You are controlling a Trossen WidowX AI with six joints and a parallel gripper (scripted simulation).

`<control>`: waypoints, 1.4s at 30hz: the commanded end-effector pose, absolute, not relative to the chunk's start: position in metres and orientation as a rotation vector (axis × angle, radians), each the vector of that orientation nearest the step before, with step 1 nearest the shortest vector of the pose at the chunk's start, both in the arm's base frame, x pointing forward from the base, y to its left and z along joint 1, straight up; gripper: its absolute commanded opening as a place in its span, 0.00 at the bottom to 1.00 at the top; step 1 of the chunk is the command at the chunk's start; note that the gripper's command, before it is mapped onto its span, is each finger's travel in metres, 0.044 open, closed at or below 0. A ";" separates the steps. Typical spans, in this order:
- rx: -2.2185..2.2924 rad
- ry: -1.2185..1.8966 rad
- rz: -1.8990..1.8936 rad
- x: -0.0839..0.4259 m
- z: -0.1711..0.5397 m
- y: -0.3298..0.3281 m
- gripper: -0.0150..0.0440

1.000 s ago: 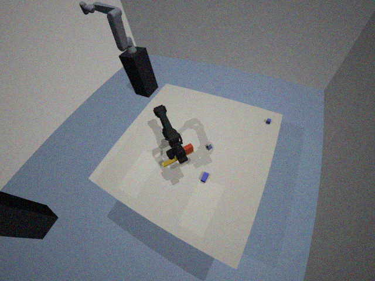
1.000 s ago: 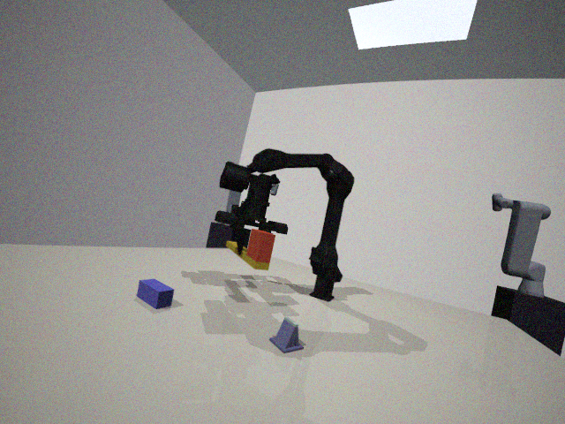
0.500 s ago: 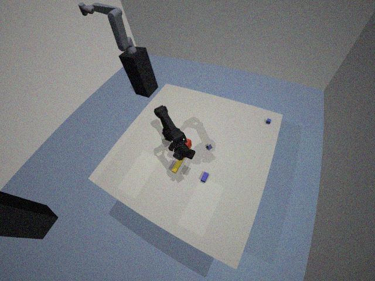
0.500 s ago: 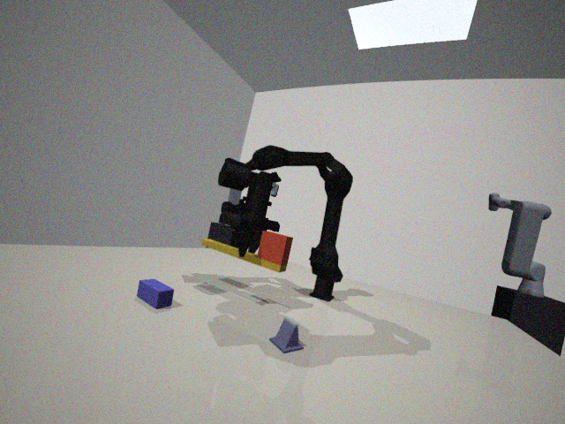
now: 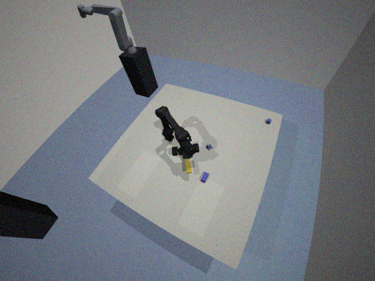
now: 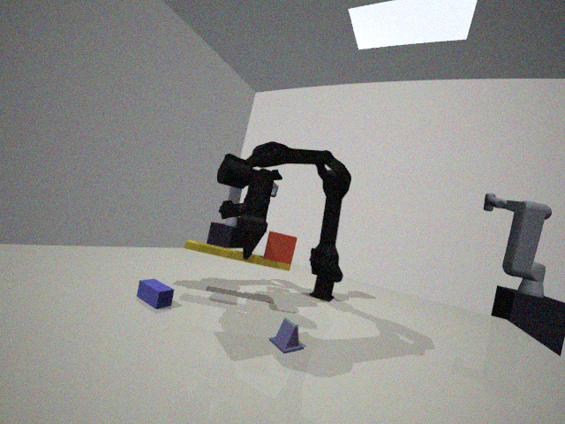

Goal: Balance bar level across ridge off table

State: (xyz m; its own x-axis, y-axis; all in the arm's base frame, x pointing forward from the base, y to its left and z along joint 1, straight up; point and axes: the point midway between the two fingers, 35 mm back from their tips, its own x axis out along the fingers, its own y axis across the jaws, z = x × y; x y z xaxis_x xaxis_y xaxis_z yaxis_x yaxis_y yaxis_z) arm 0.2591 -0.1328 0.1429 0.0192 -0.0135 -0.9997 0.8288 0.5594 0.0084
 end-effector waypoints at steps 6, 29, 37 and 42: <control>0.488 1.488 -0.492 0.274 0.145 -0.122 0.25; -0.234 1.533 0.216 0.312 0.149 -0.088 0.25; -0.485 1.493 0.462 0.325 0.149 -0.072 0.25; -0.640 1.453 0.614 0.332 0.150 -0.061 0.25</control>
State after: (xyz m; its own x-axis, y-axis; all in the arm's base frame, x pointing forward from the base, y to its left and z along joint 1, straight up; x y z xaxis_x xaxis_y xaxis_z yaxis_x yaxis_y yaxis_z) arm 0.3271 -0.0677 0.1480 0.0245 -0.0078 -0.9997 -0.6402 0.7679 -0.0217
